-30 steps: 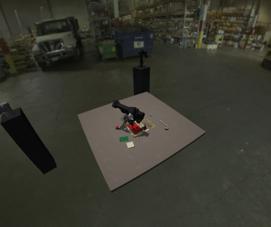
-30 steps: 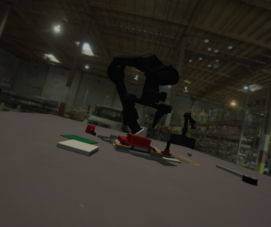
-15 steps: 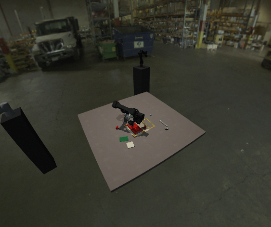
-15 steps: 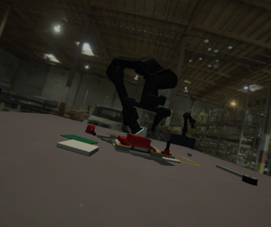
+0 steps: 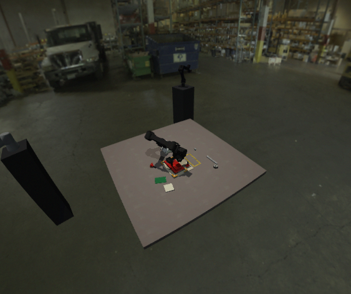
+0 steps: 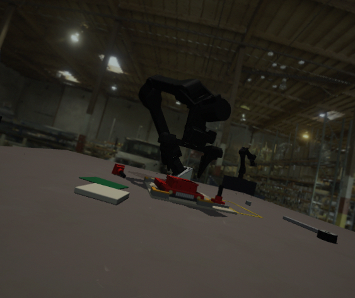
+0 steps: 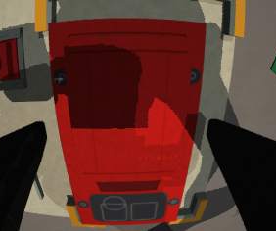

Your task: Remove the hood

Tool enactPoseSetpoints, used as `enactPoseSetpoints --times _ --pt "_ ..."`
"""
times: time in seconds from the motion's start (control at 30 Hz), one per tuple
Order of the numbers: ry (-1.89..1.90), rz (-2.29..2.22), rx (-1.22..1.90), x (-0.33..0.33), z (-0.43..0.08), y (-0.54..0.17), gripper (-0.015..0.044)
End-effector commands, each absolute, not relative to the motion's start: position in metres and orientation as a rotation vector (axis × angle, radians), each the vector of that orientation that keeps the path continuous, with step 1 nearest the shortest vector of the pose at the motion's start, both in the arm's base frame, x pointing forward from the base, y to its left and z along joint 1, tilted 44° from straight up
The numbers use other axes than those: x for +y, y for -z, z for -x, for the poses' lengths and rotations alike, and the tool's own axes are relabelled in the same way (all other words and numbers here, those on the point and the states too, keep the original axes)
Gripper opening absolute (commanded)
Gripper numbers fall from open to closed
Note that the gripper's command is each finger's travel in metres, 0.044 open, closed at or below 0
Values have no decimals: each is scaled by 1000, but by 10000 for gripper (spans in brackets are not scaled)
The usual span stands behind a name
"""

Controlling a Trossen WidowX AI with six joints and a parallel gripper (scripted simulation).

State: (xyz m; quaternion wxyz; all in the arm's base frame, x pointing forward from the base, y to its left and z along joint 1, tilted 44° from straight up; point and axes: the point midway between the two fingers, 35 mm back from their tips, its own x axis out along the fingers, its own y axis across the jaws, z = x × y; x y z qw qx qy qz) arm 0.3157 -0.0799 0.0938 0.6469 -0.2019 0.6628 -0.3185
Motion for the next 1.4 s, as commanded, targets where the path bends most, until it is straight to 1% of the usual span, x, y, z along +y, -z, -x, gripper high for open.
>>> enactPoseSetpoints --times 0.0,1.37 --pt "726 466 1513 -84 -314 -90 440" --pt "727 467 1513 -99 -312 -75 440"
